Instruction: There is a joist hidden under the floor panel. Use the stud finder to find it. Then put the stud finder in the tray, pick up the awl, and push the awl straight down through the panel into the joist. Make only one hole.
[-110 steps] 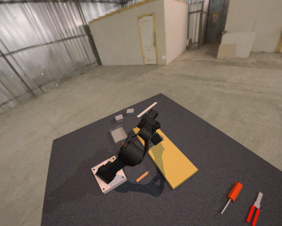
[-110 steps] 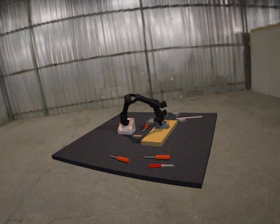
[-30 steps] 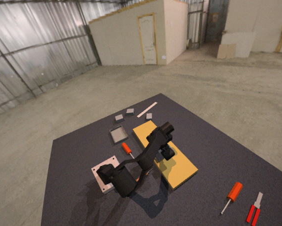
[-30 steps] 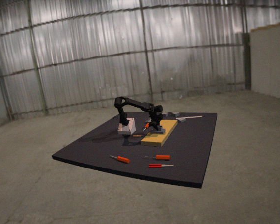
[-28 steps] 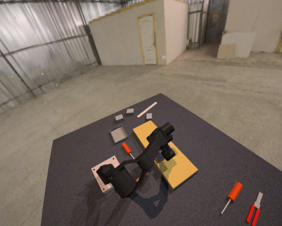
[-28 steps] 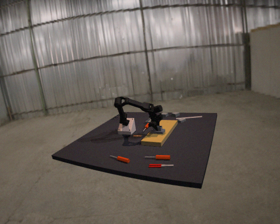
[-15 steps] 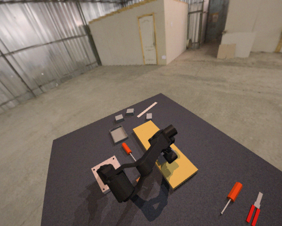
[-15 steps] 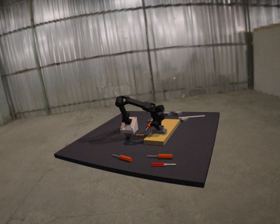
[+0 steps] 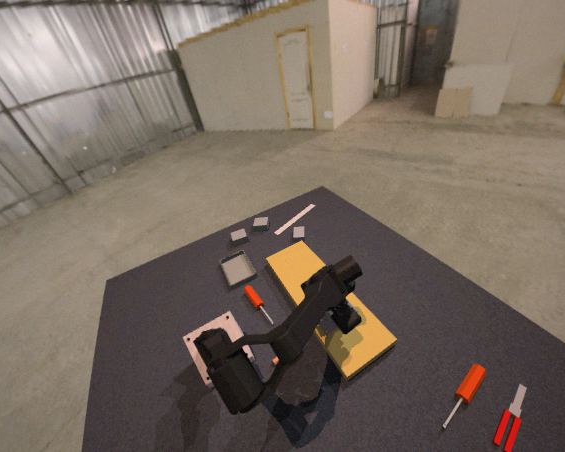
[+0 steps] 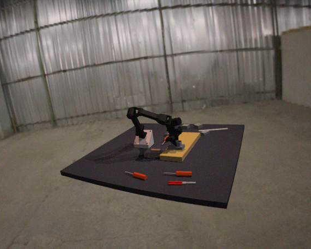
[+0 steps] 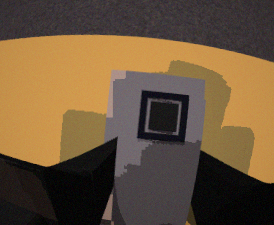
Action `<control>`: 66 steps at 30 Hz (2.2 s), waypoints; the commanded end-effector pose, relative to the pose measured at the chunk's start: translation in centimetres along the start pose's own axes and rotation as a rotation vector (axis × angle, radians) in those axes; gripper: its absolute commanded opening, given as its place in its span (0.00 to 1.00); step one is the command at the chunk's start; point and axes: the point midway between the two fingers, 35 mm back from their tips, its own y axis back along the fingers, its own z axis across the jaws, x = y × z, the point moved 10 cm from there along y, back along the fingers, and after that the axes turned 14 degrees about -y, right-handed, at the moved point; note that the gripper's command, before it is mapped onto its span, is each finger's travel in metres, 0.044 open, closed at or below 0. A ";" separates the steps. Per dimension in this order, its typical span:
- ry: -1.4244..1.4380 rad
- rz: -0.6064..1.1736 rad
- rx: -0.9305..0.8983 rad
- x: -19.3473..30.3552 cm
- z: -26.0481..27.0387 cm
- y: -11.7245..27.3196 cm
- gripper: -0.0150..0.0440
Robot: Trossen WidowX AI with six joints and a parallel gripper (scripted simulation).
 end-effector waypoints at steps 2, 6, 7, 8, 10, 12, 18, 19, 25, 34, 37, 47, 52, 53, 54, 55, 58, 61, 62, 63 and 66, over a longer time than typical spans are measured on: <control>-0.005 0.000 0.011 -0.3 -1.0 0.0 0.25; -0.005 0.000 0.011 -0.4 -1.6 0.0 0.25; -0.005 0.000 0.011 -0.5 -1.7 0.0 0.25; -0.005 0.000 0.011 -0.5 -1.9 0.0 0.25; -0.005 0.000 0.011 -0.6 -2.2 0.0 0.25; -0.005 0.000 0.011 -0.7 -2.5 0.0 0.25; -0.005 -0.001 0.011 -0.9 -3.3 0.0 0.25; -0.005 -0.001 0.012 -0.9 -3.5 0.0 0.25; -0.005 -0.001 0.012 -1.1 -4.3 0.0 0.25; -0.005 -0.001 0.012 -1.4 -5.7 0.0 0.25; -0.005 -0.001 0.013 -1.6 -6.1 0.0 0.25; -0.005 -0.002 0.013 -1.9 -7.5 0.1 0.25; -0.005 -0.002 0.014 -2.1 -8.3 0.1 0.25; -0.005 -0.002 0.014 -2.1 -8.4 0.1 0.25; -0.005 -0.002 0.014 -2.2 -8.6 0.1 0.25; -0.005 -0.002 0.014 -2.2 -8.7 0.1 0.25; -0.005 -0.002 0.014 -2.3 -9.1 0.1 0.25; -0.005 -0.002 0.014 -2.3 -9.1 0.1 0.25; -0.005 -0.002 0.014 -2.3 -9.1 0.1 0.25; -0.005 -0.002 0.014 -2.3 -9.1 0.1 0.25; 0.001 -0.002 0.004 -2.2 -8.7 0.1 0.25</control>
